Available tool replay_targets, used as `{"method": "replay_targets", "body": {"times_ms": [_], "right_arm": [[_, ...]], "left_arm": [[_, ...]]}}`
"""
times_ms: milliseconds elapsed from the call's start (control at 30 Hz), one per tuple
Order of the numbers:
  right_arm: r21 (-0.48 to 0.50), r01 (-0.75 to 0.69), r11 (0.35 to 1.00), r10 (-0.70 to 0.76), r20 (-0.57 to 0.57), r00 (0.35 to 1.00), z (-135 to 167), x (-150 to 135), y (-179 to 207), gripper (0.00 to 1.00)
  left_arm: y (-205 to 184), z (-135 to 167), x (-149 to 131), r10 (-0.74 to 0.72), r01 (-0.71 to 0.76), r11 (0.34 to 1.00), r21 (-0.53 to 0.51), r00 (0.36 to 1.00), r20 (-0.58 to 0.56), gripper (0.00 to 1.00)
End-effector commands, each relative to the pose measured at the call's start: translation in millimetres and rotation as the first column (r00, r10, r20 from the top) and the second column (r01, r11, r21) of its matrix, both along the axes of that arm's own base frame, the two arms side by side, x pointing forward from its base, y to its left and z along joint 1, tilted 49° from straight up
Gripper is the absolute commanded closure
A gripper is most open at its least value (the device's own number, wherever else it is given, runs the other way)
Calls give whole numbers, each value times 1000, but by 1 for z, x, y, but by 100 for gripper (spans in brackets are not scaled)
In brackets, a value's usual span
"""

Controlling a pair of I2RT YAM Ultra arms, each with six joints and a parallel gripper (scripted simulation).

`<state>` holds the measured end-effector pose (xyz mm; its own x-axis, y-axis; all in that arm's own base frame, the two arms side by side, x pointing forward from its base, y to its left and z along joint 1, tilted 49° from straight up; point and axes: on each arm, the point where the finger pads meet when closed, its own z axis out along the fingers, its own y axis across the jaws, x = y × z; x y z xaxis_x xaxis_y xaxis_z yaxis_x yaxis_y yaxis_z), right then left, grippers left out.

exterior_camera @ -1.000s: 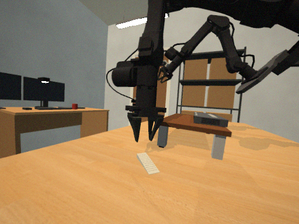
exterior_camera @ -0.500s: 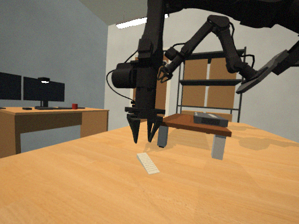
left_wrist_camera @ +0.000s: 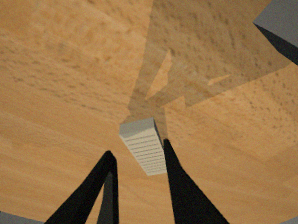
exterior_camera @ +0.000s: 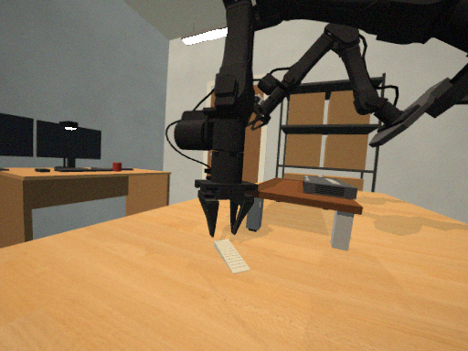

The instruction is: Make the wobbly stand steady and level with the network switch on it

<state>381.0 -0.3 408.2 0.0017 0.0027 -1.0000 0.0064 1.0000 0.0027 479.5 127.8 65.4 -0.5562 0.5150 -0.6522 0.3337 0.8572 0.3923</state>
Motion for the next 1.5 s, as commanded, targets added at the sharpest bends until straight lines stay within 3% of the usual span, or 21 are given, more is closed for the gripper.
{"method": "replay_targets", "body": {"times_ms": [0,467,533,567,1467], "right_arm": [[-8,-3,1000,3,32,999,14,-7,-1,0],[-8,-3,1000,3,32,999,14,-7,-1,0],[-8,-3,1000,3,32,999,14,-7,-1,0],[-8,-3,1000,3,32,999,14,-7,-1,0],[-8,-3,1000,3,32,999,14,-7,-1,0]], "left_arm": [[5,2,12,16,-16,1000,7,1000,20,57],[1,-9,28,1,-1,1000,-2,1000,27,57],[5,-12,19,0,0,1000,-7,1000,12,57],[7,-12,23,5,-5,1000,-12,1000,10,100],[1,-3,-4,-5,5,1000,-8,1000,-4,100]]}}
